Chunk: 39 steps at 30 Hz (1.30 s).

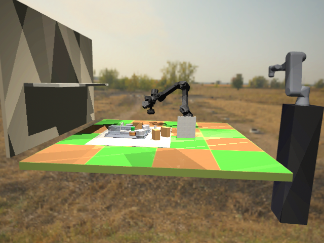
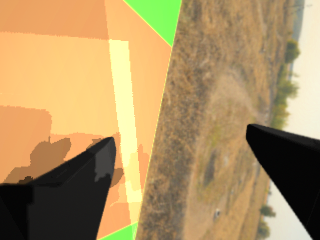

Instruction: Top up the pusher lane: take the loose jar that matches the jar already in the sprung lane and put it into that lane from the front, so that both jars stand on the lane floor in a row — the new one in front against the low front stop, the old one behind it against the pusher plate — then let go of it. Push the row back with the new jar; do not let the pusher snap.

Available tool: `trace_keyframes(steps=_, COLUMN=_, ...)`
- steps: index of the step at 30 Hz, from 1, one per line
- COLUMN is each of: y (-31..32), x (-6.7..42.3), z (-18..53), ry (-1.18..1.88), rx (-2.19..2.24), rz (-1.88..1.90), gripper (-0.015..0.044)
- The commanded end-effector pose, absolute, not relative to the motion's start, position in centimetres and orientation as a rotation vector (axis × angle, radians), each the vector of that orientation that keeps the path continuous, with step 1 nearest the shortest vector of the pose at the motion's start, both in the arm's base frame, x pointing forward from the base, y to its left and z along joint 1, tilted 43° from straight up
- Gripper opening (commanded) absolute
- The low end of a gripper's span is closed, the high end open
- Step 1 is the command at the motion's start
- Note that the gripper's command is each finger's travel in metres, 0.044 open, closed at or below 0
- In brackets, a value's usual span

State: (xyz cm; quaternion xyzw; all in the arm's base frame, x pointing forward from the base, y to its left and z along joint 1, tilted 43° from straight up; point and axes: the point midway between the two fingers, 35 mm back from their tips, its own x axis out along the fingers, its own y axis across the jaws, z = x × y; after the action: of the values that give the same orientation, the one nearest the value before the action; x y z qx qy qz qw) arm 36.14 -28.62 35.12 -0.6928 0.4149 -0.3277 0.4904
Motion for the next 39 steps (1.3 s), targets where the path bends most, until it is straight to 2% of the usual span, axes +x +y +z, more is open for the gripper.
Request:
trace_keyframes(steps=1, y=-28.5, x=36.3, z=34.9, ry=1.004, rx=-1.674, rz=-0.788, gripper=0.0426)
trace_keyframes(steps=2, y=-28.0, x=36.7, z=34.2, ry=0.992, rx=-1.650, rz=-0.767, gripper=0.0440)
trace_keyframes(steps=9, y=-21.0, x=40.3, z=25.6, ry=0.932, rx=-1.312, rz=-0.515, gripper=0.0440)
trace_keyframes(steps=20, y=-11.9, x=40.1, z=16.0, ry=1.040, rx=-0.993, rz=-0.315, gripper=0.0440)
trace_keyframes(steps=30, y=-5.4, x=34.7, z=9.2, ry=1.235, rx=-0.708, rz=-0.318, gripper=0.0440)
trace_keyframes(steps=39, y=-2.0, x=27.1, z=6.3, ry=1.427, rx=-0.602, rz=-0.469, gripper=0.0440)
